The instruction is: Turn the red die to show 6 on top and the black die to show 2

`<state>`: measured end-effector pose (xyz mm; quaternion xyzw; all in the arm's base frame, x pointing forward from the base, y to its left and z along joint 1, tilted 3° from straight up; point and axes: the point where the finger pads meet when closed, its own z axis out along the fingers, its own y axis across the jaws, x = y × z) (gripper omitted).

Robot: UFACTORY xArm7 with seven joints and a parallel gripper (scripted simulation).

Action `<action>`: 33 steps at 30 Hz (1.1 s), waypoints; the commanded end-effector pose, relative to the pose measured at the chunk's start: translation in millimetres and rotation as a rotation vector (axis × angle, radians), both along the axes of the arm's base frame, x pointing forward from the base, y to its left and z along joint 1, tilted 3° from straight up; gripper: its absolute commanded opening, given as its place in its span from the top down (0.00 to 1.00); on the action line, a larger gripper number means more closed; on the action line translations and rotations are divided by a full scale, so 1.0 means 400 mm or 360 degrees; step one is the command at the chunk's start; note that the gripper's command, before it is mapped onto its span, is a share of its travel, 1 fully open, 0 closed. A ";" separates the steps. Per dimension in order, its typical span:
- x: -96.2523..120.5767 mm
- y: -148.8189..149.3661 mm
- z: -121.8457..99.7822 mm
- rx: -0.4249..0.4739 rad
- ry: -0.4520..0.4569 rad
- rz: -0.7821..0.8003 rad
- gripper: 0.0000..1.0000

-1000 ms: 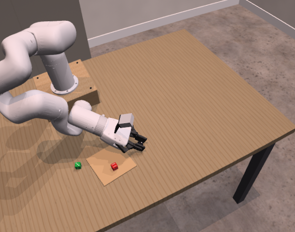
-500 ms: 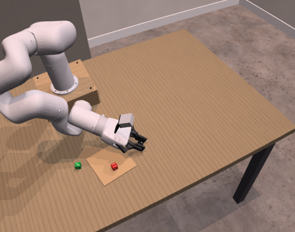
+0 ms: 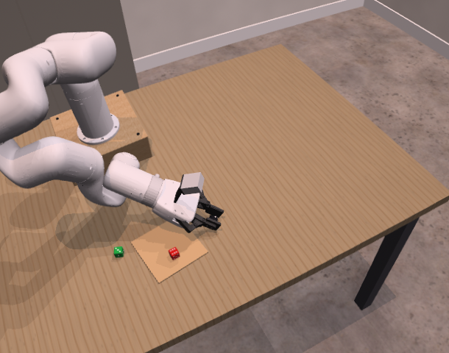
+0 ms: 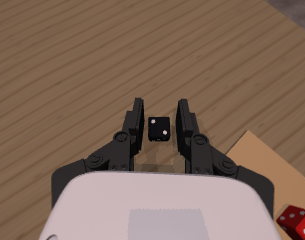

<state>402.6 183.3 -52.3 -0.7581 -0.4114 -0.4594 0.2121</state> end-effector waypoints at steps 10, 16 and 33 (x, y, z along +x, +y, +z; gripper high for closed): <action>-0.017 -0.023 0.019 0.0001 -0.0003 0.0001 0.64; -0.047 -0.063 0.047 0.0001 -0.0003 0.0001 0.64; -0.065 -0.086 0.080 0.0001 -0.0003 0.0001 0.64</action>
